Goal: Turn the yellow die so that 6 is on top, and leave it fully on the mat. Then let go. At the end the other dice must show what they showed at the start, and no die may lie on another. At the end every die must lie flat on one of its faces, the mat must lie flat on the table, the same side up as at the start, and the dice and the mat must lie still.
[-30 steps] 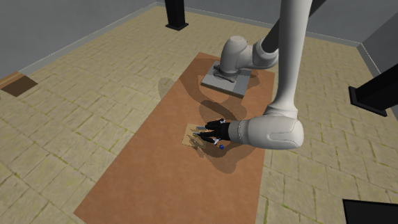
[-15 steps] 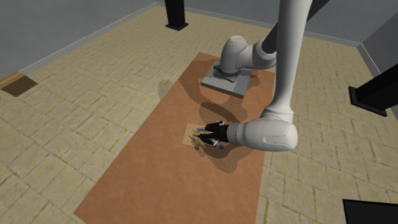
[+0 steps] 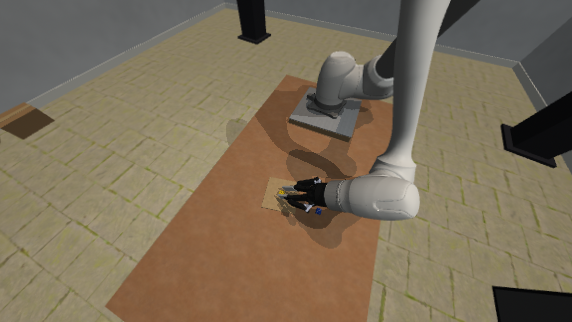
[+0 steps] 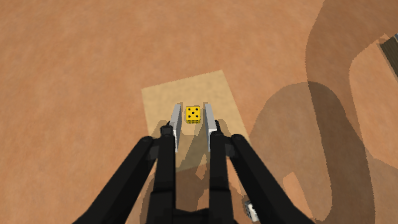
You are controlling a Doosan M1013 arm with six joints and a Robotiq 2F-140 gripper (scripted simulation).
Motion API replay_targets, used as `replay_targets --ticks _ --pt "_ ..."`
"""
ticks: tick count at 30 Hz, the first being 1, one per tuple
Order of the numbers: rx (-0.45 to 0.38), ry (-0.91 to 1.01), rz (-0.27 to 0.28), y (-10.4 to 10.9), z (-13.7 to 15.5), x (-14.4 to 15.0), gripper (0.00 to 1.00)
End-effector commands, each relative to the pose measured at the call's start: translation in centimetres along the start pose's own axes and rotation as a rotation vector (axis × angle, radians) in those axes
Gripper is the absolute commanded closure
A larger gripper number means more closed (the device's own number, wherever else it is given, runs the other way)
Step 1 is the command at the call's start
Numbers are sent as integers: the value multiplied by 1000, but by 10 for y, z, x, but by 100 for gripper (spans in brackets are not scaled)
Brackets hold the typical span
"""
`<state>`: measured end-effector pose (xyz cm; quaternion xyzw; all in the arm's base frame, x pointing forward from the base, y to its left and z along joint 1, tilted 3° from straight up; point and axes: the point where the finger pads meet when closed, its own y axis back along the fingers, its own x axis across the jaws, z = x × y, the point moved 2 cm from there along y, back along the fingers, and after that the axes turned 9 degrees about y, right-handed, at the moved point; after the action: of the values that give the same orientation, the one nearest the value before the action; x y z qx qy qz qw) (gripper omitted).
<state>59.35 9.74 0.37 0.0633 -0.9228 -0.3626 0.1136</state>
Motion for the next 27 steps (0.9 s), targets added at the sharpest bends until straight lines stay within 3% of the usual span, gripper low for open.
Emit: replay_targets --ticks 1,27 --pt "0 0 0 -3 3 0 79" --pt "0 0 0 -9 9 -1 79"
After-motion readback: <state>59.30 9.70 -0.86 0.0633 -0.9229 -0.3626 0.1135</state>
